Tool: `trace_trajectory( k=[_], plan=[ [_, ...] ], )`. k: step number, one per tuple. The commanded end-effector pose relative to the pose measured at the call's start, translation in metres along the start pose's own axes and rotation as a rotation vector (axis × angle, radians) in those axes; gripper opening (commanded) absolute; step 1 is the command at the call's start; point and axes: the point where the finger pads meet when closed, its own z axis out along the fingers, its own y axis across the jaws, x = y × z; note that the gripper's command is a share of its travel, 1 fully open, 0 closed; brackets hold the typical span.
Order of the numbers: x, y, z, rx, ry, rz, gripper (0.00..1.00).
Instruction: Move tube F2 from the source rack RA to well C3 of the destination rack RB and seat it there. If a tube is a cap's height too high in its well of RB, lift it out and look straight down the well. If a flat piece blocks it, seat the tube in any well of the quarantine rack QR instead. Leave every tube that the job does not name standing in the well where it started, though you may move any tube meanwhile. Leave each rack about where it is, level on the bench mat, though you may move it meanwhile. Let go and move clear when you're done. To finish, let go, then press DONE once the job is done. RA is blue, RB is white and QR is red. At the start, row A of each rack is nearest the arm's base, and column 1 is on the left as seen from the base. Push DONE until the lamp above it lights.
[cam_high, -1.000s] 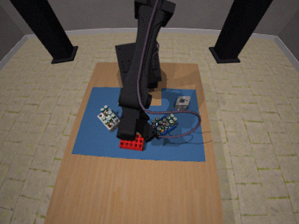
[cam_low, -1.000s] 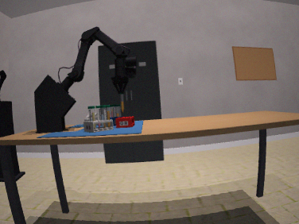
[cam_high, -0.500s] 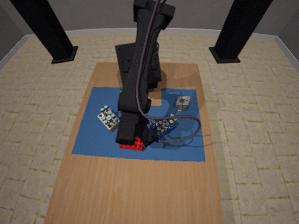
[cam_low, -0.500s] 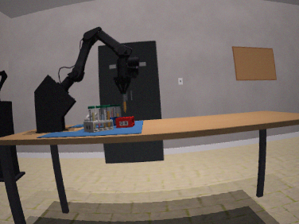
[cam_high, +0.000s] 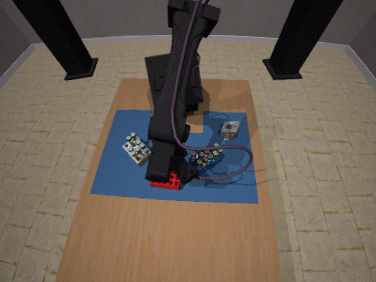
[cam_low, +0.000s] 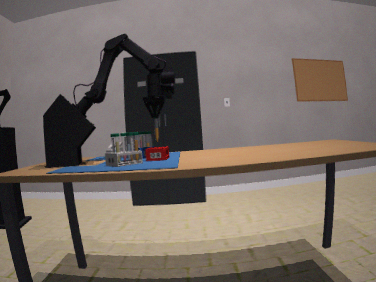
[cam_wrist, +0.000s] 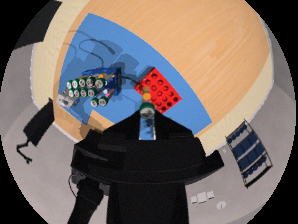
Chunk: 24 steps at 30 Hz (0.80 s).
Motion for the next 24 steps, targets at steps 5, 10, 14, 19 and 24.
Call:
trace_trajectory(
  k=[5, 10, 14, 19, 24],
  plan=[
    [-0.005, -0.002, -0.006, 0.010, -0.011, -0.003, 0.00],
    [-0.011, -0.004, -0.005, 0.001, -0.005, -0.003, 0.00],
    [-0.015, -0.007, -0.013, 0.020, -0.021, -0.005, 0.00],
    [-0.009, -0.005, -0.006, 0.011, -0.011, -0.003, 0.00],
    [-0.016, -0.009, -0.009, 0.023, -0.026, -0.008, 0.00]
  ],
)
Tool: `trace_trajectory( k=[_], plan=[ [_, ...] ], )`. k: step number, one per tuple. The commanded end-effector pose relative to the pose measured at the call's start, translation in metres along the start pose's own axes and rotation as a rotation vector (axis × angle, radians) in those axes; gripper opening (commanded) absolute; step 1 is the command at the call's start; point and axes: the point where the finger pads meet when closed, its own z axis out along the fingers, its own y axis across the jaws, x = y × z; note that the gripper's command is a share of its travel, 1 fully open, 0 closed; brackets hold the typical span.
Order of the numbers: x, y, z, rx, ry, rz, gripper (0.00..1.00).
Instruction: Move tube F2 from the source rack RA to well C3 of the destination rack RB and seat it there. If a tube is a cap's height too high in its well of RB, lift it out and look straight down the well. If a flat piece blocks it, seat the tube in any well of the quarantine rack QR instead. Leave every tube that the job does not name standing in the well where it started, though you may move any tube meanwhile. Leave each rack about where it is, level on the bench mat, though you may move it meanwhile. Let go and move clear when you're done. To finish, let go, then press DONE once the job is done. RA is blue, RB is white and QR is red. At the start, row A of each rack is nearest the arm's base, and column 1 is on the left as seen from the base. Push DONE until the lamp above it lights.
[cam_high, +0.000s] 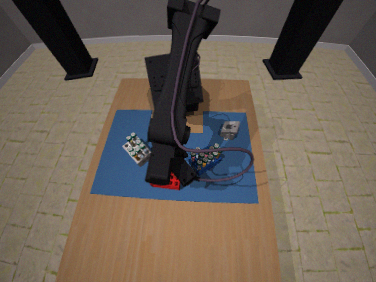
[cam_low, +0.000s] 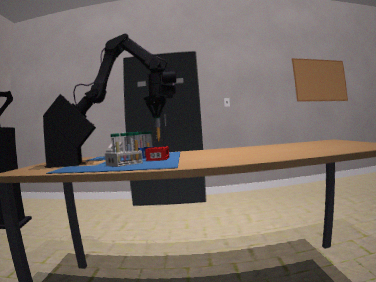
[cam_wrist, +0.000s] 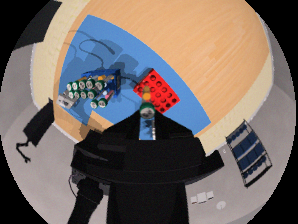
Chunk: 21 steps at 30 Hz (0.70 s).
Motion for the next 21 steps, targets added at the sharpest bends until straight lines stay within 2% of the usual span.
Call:
trace_trajectory(
  k=[1, 6, 11, 12, 18, 21],
  plan=[
    [-0.011, -0.005, -0.006, 0.022, -0.026, -0.008, 0.00],
    [0.001, 0.001, 0.007, -0.005, 0.003, 0.004, 0.00],
    [-0.002, -0.002, 0.003, 0.008, -0.008, 0.001, 0.00],
    [-0.009, -0.005, -0.003, 0.027, -0.029, -0.007, 0.00],
    [0.001, 0.002, 0.010, -0.006, 0.003, 0.001, 0.00],
    [-0.005, -0.004, 0.004, 0.017, -0.017, -0.003, 0.00]
  ],
)
